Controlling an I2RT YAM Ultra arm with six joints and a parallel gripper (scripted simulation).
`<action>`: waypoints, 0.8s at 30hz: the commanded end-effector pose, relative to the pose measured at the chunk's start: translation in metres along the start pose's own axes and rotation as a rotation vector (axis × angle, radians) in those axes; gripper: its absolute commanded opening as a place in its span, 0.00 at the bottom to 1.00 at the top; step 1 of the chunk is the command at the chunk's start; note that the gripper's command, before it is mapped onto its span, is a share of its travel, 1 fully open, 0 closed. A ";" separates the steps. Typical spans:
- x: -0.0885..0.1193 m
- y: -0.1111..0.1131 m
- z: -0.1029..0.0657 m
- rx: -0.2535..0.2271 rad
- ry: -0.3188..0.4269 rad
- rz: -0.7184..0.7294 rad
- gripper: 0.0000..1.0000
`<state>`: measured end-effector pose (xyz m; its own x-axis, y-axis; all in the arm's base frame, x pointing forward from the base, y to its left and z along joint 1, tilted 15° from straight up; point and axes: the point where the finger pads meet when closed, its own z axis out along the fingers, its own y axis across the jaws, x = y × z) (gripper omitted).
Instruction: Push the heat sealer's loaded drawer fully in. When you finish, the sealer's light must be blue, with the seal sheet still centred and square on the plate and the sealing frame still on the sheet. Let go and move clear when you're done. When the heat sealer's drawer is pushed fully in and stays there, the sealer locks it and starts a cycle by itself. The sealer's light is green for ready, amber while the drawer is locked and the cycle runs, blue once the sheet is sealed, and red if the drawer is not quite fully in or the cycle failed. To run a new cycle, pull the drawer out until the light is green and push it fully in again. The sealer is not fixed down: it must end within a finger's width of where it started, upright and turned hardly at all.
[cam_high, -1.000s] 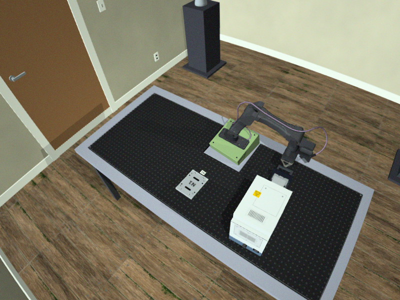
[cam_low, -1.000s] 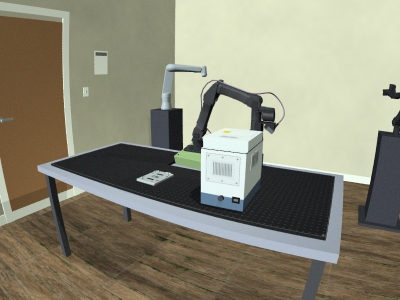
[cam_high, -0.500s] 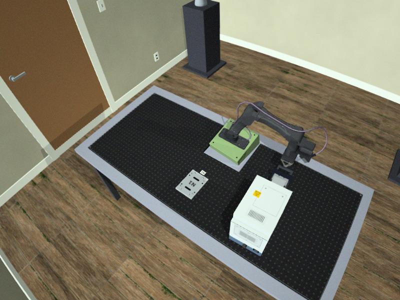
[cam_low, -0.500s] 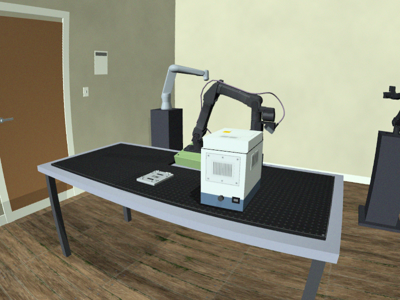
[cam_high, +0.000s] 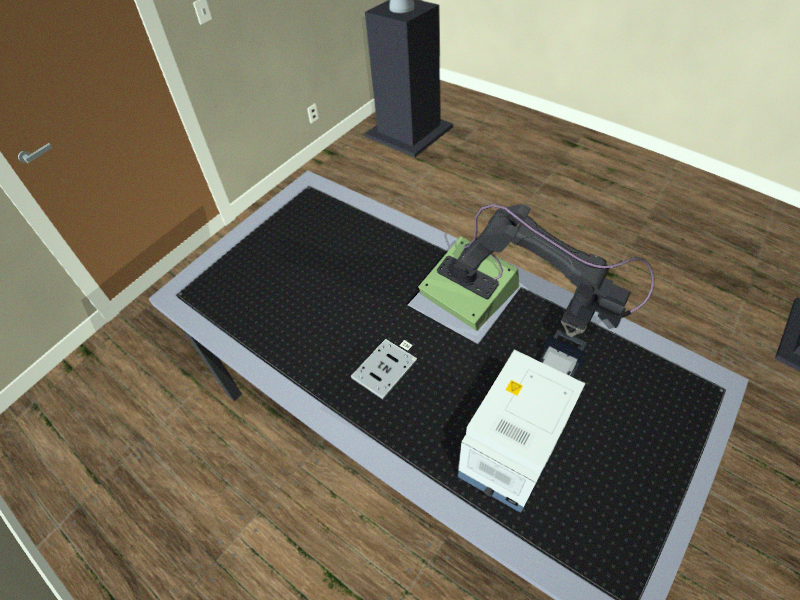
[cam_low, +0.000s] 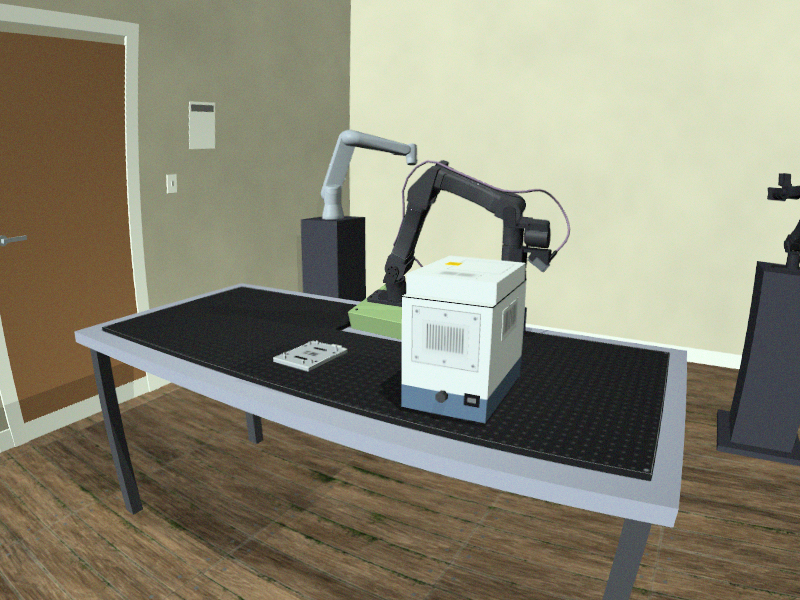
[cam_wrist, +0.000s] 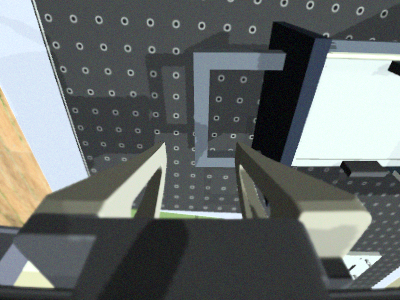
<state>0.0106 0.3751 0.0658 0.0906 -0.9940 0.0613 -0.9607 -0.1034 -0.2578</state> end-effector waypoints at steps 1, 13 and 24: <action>-0.004 -0.002 -0.001 0.004 -0.034 0.001 0.45; -0.003 -0.002 0.027 0.004 -0.011 0.001 0.45; -0.002 -0.001 0.044 0.004 -0.005 -0.002 0.45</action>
<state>0.0197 0.3747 0.0337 0.0896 -0.9943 0.0585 -0.9610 -0.1017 -0.2572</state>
